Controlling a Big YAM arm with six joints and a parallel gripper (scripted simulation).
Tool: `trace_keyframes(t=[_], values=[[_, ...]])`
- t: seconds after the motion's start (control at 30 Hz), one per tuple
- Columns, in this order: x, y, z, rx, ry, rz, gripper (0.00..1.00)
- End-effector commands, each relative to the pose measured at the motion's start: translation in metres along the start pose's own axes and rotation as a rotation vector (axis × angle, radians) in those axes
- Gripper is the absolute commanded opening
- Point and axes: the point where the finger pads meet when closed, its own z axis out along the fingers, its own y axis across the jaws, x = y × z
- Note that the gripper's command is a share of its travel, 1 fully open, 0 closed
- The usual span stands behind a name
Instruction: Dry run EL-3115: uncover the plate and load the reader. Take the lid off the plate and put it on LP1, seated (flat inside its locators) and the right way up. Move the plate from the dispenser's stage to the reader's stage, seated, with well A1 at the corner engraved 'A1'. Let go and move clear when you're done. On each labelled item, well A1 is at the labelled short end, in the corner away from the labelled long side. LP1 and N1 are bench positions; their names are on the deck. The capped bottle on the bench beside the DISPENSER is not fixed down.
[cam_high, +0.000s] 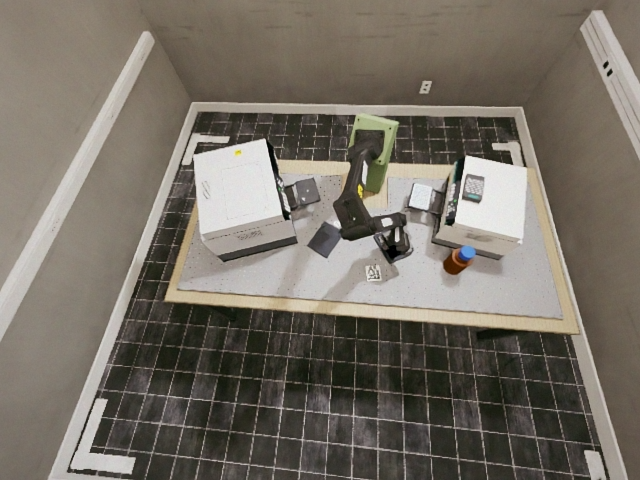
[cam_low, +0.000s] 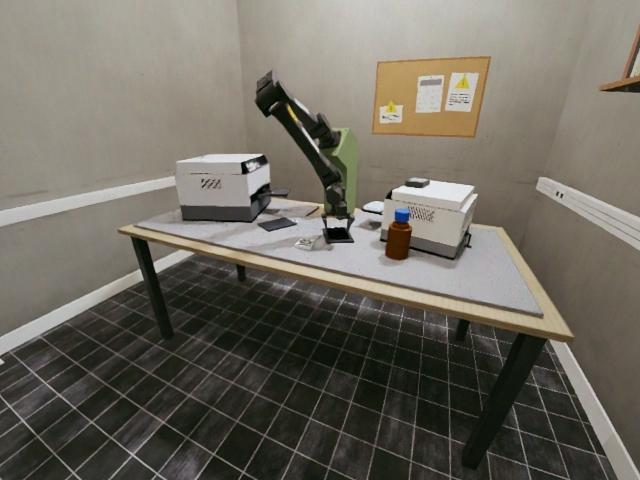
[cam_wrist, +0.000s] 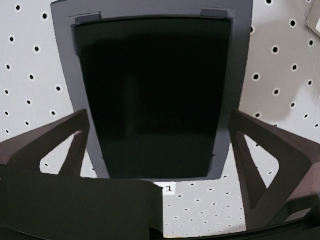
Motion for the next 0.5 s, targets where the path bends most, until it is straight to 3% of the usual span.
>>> trace_keyframes(t=[0.0,0.17,0.47], values=[[0.0011,0.0080,-0.0114,-0.013,-0.006,-0.008,1.00],[0.0110,0.0140,-0.0121,-0.024,0.018,-0.028,1.00],[0.0091,0.0073,-0.0169,-0.015,0.006,-0.013,1.00]])
